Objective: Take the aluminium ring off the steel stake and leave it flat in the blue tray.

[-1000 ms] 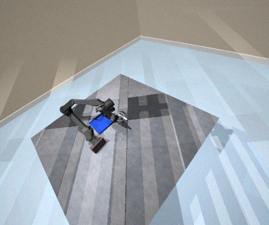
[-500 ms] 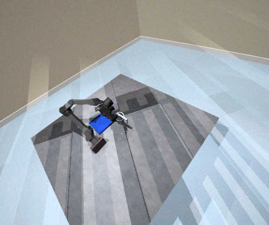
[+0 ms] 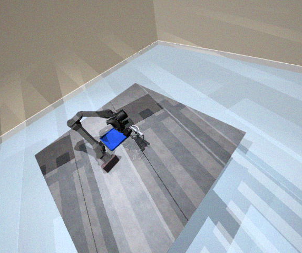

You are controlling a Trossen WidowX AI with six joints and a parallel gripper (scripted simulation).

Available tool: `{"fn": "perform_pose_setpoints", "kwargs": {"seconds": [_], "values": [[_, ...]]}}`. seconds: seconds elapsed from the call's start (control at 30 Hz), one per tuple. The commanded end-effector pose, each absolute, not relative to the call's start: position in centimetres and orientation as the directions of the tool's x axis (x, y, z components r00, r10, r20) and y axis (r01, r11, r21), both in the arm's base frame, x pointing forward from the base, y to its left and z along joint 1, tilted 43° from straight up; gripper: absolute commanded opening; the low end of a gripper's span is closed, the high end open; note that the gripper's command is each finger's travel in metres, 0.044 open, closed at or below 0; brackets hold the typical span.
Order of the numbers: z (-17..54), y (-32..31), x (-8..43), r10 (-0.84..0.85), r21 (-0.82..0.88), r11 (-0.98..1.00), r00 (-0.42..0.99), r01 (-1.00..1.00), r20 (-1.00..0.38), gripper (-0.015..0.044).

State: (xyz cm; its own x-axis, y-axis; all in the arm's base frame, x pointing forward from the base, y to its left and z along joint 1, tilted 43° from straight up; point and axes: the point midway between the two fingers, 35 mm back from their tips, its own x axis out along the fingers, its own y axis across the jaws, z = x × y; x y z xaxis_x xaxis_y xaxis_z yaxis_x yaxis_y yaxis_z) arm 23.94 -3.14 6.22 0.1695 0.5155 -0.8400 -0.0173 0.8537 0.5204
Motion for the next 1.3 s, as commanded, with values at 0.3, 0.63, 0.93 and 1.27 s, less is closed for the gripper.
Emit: {"fn": "perform_pose_setpoints", "kwargs": {"seconds": [0.3, 0.63, 0.93, 1.27], "values": [[6.2, -4.3, 24.2, 0.557, 0.563, 0.826, 0.176, -0.017, -0.812, 0.0000], [5.8, -4.9, 24.2, 0.590, 0.597, 0.802, 0.175, -0.016, -0.788, 0.0000], [5.0, -5.5, 24.2, 0.640, 0.648, 0.762, 0.173, -0.014, -0.749, 0.0000], [4.2, -6.2, 24.2, 0.689, 0.698, 0.716, 0.172, -0.011, -0.704, 0.0000]]}}
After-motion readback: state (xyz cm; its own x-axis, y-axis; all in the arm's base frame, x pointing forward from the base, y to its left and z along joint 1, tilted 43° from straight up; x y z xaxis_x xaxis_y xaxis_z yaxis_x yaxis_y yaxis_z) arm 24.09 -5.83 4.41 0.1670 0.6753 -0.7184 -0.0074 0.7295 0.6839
